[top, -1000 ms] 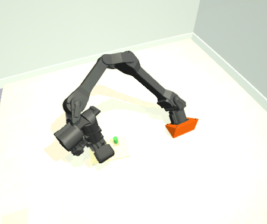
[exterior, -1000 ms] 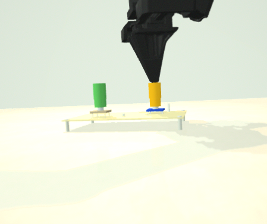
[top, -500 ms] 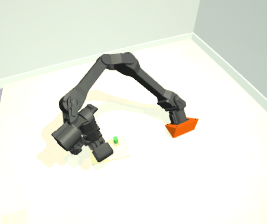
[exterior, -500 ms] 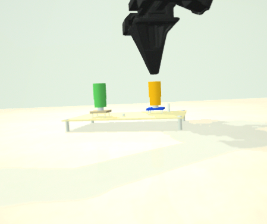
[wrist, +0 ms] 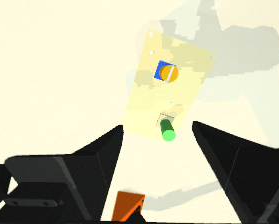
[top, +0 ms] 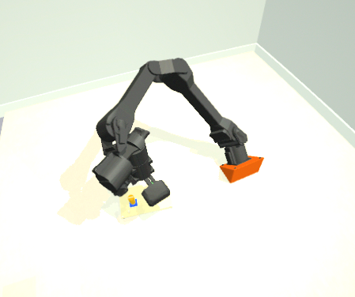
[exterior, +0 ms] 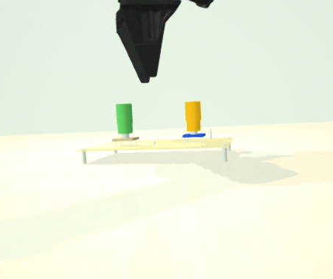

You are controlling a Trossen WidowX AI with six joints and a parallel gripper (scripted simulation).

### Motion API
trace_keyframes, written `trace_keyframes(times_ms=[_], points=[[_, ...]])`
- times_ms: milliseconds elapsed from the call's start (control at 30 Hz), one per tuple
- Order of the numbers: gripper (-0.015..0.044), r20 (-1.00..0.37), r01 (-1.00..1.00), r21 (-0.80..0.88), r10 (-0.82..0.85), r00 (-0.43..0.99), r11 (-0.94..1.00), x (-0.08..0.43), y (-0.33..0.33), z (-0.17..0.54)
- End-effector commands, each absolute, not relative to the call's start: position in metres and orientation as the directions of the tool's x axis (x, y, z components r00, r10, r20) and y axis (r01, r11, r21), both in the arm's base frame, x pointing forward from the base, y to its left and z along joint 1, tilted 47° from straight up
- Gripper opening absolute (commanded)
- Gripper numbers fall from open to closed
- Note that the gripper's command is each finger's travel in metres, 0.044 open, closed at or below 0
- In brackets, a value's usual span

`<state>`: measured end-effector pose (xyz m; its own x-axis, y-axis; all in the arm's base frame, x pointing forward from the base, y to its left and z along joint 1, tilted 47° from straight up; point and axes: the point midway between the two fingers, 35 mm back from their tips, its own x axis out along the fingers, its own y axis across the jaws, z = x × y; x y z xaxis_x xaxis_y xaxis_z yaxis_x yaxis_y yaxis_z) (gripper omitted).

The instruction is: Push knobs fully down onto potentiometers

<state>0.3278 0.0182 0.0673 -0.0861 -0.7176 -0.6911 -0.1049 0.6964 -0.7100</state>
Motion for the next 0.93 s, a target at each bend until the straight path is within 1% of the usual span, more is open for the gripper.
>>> trace_keyframes(times_ms=[0,133,200,900], points=[[0.0440,-0.694,-0.115,-0.705,-0.714,-0.087,0.699,0.279,0.036,0.072],[0.0440,-0.689,-0.115,-0.710,-0.719,-0.093,0.695,0.223,0.042,0.074],[0.0440,-0.685,-0.114,-0.714,-0.723,-0.095,0.691,0.204,0.041,0.075],[0.0440,-0.684,-0.114,-0.714,-0.723,-0.095,0.691,0.202,0.041,0.075]])
